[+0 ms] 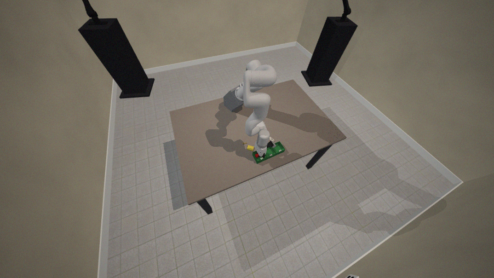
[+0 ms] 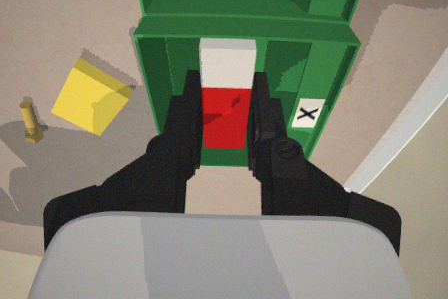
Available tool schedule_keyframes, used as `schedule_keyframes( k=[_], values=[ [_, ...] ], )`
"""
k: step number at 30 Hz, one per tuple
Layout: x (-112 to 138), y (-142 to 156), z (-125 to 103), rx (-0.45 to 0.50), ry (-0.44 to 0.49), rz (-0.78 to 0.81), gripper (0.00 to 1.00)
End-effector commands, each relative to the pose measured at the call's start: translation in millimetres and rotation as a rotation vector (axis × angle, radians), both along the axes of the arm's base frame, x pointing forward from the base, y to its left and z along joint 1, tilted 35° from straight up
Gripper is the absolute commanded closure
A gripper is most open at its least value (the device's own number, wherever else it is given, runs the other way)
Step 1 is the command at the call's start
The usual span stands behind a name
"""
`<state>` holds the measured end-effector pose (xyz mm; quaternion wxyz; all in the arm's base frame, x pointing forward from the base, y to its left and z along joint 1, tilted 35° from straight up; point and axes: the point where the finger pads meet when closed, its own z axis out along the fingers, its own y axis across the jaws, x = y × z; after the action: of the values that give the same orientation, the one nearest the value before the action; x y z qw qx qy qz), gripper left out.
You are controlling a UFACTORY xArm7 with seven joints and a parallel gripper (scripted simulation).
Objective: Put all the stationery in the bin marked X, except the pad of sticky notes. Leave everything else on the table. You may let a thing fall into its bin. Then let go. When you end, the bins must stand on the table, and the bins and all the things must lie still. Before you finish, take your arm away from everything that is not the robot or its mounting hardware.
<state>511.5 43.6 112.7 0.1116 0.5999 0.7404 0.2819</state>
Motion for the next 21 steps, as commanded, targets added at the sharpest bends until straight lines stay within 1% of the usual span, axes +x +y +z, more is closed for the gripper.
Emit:
schedule_keyframes(
  k=[1, 2, 21],
  values=[
    [0.5, -0.4, 0.5, -0.001, -0.002, -0.001, 1.00],
    [0.5, -0.4, 0.4, -0.001, -0.002, -0.001, 0.71],
    [-0.8, -1.1, 2.5, -0.001, -0.002, -0.001, 0.71]
  ],
)
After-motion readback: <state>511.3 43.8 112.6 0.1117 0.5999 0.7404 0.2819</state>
